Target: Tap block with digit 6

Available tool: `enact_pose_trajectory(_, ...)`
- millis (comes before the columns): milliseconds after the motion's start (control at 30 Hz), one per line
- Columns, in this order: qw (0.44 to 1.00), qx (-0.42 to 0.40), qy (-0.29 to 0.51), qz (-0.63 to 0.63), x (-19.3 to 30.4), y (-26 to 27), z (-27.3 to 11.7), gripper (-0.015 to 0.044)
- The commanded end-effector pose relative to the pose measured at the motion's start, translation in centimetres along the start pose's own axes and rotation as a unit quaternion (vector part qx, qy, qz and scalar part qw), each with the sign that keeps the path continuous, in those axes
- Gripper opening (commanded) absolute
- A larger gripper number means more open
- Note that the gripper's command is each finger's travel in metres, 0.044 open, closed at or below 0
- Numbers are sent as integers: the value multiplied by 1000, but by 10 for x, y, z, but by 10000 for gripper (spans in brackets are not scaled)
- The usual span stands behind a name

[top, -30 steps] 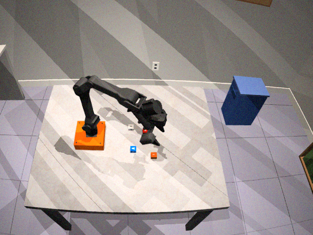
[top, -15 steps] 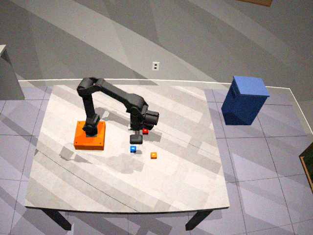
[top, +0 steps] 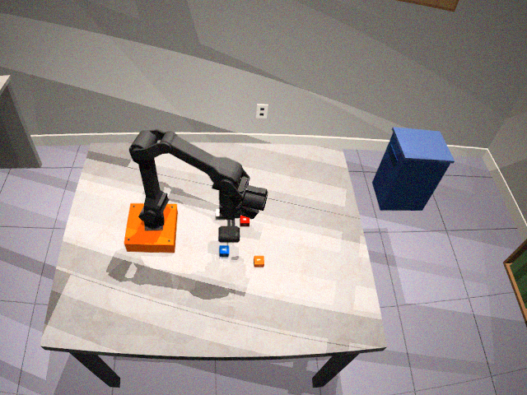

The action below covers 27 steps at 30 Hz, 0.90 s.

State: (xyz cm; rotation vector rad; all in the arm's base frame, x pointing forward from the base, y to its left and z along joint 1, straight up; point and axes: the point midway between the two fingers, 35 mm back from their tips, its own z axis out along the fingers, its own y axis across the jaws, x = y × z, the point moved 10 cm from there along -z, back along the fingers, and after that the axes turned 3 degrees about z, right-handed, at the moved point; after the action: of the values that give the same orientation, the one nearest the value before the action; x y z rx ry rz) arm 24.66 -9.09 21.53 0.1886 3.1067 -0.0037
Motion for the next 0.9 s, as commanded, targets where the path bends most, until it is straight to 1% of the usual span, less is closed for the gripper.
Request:
enact_pose_trajectory(0,1000,2,4,-3,0,0,4,374)
enact_pose_trajectory(67,1000,2,4,-3,-2,-1,26,321)
enact_pose_trajectory(167,1000,2,4,-3,0,-1,72,242)
enact_pose_trajectory(200,1000,2,4,-3,1,0,80,216)
enact_pose_trajectory(433,1000,2,4,-3,2,0,82,32)
enact_pose_trajectory(467,1000,2,4,-3,2,0,82,20)
enact_pose_trajectory(867,1000,2,4,-3,1,0,88,20)
